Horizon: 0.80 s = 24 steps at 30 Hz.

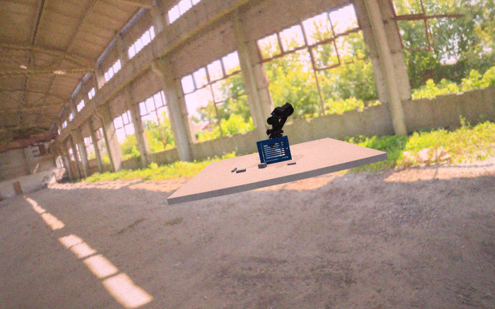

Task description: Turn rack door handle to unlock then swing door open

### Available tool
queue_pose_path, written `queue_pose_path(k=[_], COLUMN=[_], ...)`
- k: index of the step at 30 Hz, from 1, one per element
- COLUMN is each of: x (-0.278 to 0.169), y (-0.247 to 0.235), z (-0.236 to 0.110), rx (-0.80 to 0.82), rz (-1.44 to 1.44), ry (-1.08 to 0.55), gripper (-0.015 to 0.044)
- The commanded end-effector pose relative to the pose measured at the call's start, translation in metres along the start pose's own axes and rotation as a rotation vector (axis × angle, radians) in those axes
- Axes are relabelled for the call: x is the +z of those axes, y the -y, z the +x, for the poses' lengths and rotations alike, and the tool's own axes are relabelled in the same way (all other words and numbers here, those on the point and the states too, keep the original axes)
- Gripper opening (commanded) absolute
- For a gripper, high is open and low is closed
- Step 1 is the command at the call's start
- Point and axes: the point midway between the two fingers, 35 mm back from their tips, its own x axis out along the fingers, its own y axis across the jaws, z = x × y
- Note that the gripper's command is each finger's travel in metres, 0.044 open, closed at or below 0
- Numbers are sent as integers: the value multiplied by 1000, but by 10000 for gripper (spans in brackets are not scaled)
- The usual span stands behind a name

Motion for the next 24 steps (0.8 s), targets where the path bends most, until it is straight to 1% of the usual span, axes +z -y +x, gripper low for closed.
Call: queue_pose_path(k=[1, 10, 14, 24], x=[-1, -1, 0, 5], y=[0, 0, 0, 7], z=[0, 0, 0, 0], rx=[0, 0, 0, 0], rz=[2, 2, -11, -203], ry=[-3, -3, -3, -3], gripper=[72, 14, 14, 14])
